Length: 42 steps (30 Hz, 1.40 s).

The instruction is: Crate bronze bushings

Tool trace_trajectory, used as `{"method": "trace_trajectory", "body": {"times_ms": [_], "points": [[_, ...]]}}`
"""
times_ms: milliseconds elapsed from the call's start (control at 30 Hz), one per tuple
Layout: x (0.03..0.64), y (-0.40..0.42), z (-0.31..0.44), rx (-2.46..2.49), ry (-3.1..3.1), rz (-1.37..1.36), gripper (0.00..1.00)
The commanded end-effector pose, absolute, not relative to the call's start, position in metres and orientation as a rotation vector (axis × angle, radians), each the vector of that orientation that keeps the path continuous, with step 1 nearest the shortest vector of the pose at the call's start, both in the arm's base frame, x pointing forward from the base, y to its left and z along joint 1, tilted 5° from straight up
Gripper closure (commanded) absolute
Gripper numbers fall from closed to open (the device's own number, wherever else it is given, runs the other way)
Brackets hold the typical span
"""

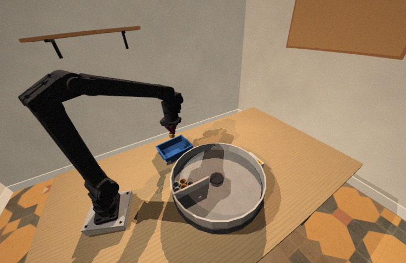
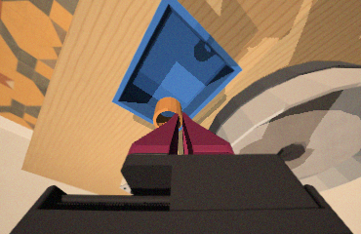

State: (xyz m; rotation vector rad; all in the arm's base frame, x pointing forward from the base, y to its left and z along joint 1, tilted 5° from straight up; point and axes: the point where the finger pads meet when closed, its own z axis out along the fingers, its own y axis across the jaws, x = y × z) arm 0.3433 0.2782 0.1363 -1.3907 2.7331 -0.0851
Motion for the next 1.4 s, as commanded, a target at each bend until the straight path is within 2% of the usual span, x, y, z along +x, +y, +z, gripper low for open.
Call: {"method": "trace_trajectory", "body": {"times_ms": [0,367,767,1367], "points": [[0.361,0.293,0.161,-1.341,2.693,-0.063,1.0],[0.364,0.295,0.156,-1.336,2.688,-0.06,1.0],[0.357,0.278,0.079,-1.378,2.724,-0.082,1.0],[0.356,0.279,0.08,-1.372,2.709,-0.076,1.0]]}}
